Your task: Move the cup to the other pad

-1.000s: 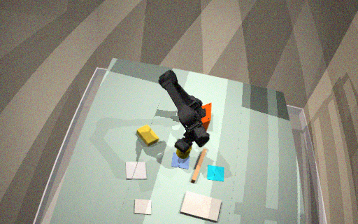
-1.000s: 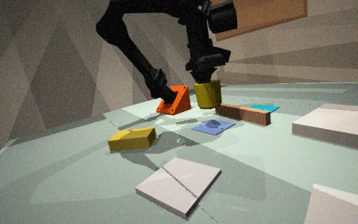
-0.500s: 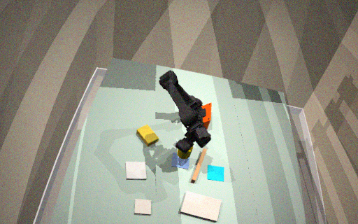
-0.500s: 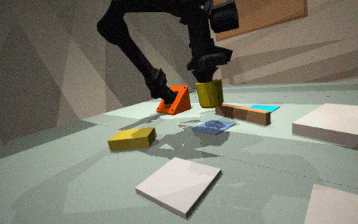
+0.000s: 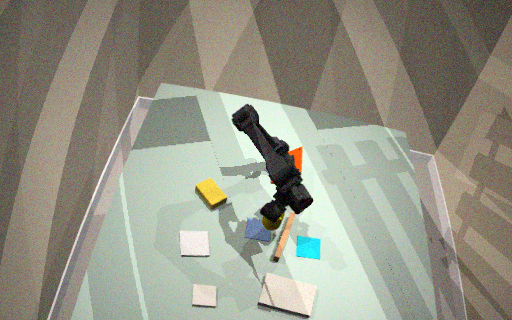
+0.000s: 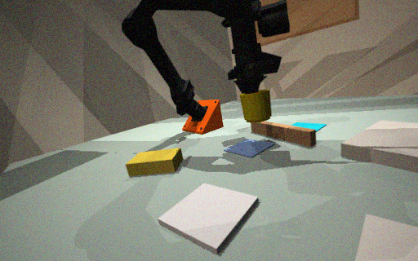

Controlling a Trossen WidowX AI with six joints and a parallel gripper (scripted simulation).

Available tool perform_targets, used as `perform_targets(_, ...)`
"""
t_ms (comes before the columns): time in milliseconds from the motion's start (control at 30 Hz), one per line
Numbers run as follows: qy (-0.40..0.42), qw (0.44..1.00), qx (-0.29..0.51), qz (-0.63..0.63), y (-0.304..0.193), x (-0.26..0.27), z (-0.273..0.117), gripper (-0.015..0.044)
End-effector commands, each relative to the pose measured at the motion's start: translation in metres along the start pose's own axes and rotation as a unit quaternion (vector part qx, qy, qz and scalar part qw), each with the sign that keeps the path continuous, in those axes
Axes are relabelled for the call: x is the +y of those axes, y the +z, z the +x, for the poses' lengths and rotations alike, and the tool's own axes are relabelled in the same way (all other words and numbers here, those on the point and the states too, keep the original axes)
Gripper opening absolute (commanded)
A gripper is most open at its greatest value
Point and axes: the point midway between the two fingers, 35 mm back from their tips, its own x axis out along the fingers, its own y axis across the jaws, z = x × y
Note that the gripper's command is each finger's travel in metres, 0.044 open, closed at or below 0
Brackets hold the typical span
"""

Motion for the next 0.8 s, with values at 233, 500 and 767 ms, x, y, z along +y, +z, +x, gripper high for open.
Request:
perform_targets(233,0.003,1.0,-0.002,0.001,0.026,0.007,-0.001,0.0)
perform_targets(500,0.003,1.0,-0.003,0.002,0.042,0.012,-0.002,0.0)
perform_targets(767,0.003,1.0,-0.003,0.002,0.059,0.017,-0.003,0.0)
